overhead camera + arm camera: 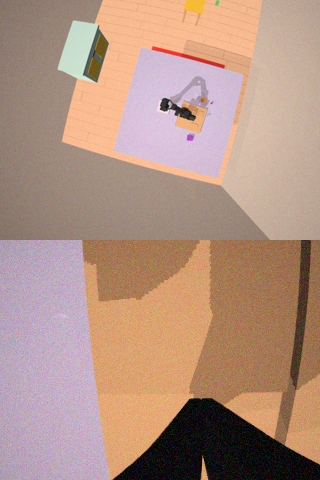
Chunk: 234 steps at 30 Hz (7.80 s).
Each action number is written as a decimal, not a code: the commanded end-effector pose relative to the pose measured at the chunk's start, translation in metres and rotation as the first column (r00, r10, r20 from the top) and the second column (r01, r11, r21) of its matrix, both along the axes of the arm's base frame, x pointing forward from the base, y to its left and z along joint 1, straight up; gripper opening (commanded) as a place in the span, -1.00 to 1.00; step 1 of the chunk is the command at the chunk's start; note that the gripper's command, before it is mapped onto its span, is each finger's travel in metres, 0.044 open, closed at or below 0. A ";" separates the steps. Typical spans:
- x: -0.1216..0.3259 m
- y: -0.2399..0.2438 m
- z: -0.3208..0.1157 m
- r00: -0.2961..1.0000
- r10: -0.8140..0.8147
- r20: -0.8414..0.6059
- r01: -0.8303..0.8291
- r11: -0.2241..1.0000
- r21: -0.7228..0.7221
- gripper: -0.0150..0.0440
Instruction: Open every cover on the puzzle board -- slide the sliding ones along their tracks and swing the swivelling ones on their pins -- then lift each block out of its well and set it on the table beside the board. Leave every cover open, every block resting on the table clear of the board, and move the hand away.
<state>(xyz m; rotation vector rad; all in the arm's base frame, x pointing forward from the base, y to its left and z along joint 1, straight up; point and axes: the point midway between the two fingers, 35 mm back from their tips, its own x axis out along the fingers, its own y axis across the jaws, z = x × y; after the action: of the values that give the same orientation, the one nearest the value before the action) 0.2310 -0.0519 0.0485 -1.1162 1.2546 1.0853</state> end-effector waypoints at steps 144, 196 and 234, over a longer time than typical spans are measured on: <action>0.097 0.033 0.063 1.000 -0.003 0.009 0.003 1.000 0.000 -0.49; 0.099 0.033 0.034 1.000 -0.003 0.009 0.003 1.000 0.000 -0.49; 0.093 0.036 0.004 1.000 -0.003 0.008 0.003 1.000 0.000 -0.49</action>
<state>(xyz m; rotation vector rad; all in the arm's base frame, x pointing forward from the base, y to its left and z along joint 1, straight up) 0.3288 -0.0182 0.0546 -1.1247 1.2498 1.0733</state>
